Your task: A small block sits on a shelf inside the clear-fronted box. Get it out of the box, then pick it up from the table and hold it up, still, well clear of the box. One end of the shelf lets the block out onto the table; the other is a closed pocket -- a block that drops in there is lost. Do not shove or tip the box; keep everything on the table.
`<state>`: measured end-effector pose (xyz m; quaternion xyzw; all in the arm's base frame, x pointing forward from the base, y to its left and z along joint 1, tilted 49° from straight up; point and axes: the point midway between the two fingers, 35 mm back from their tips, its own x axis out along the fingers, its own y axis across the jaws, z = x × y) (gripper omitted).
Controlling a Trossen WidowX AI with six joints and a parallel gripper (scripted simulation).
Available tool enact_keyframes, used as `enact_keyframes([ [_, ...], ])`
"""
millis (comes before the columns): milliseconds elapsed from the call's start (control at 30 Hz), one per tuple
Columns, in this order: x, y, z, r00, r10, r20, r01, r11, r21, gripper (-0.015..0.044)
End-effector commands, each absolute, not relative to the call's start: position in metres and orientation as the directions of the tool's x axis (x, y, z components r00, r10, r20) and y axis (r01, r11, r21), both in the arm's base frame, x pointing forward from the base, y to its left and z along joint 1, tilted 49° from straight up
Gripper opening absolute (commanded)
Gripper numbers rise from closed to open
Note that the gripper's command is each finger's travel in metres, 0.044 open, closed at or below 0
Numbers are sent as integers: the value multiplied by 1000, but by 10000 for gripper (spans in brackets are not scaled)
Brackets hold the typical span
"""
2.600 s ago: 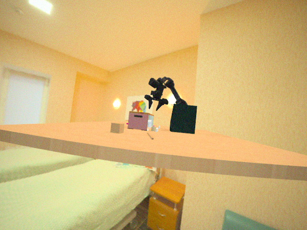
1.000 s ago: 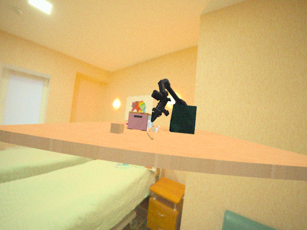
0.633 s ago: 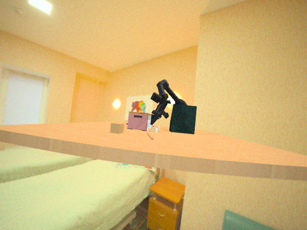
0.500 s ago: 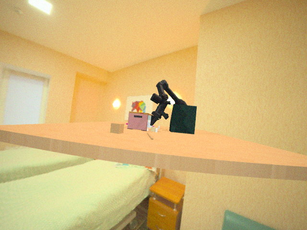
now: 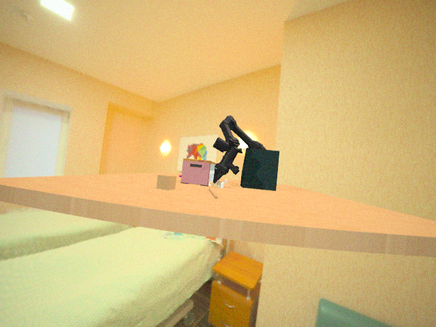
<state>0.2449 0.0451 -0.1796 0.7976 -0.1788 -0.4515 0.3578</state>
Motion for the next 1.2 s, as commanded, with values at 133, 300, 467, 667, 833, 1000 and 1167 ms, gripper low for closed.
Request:
enact_keyframes([
  [133, 243, 36, -185, 528, -615, -586, 42, -670, 742, 285],
  [300, 243, 36, -185, 528, -615, -586, 42, -670, 742, 154],
  [467, 243, 36, -185, 528, -615, -586, 42, -670, 742, 81],
  [667, 242, 51, -175, 527, -611, -591, 44, -675, 736, 0],
  [833, 240, 67, -161, 526, -609, -594, 44, -678, 734, 0],
  [1000, 236, 81, -146, 526, -609, -593, 41, -678, 733, 0],
  [1167, 235, 85, -142, 526, -605, -598, 55, -677, 734, 0],
])
